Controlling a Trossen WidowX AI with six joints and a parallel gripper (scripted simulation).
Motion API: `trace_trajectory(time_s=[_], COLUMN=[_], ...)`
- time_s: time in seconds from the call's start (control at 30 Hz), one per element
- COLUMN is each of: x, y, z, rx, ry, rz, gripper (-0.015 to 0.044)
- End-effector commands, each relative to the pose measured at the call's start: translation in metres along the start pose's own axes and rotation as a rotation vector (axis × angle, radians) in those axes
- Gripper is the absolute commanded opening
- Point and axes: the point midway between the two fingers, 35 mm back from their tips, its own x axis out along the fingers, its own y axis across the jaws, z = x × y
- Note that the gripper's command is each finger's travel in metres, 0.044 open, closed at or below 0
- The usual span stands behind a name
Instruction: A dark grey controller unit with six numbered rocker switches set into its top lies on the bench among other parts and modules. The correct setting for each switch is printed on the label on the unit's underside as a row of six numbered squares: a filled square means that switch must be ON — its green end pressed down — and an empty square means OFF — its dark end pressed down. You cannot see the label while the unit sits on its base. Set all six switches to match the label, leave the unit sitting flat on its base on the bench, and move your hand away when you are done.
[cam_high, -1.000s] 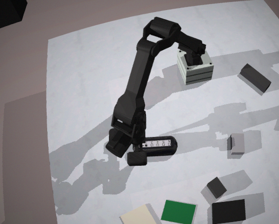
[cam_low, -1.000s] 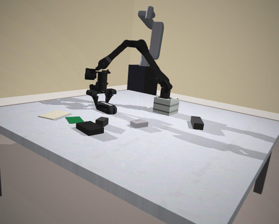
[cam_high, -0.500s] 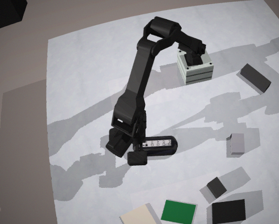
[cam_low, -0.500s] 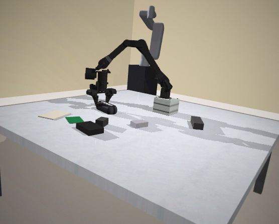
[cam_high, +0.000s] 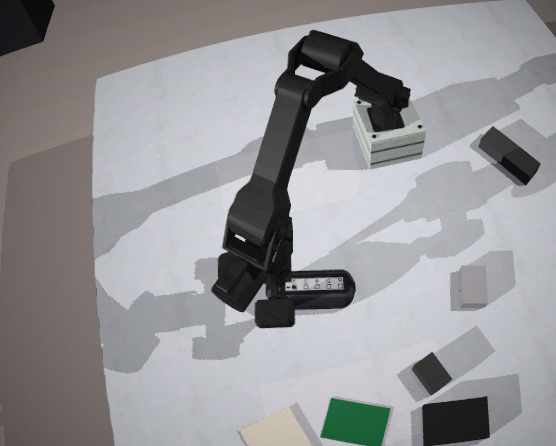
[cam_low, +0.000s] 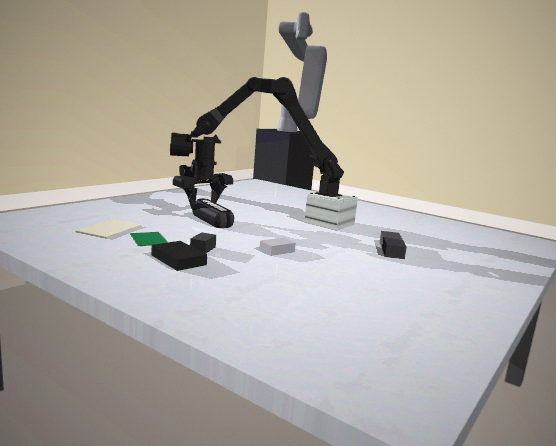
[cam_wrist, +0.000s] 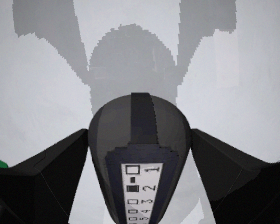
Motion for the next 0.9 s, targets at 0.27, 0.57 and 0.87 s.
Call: trace_trajectory(time_s=[0.27,0.57,0.87], x=[-0.012,-0.018,-0.025], y=[0.001,0.001,0.001], z=[-0.004,-0.007,-0.010], rx=[-0.001,-0.001,-0.001], ry=[-0.001,-0.001,-0.001], rz=[0.004,0.004,0.004], gripper=[0.0337,0.0337,0.0337])
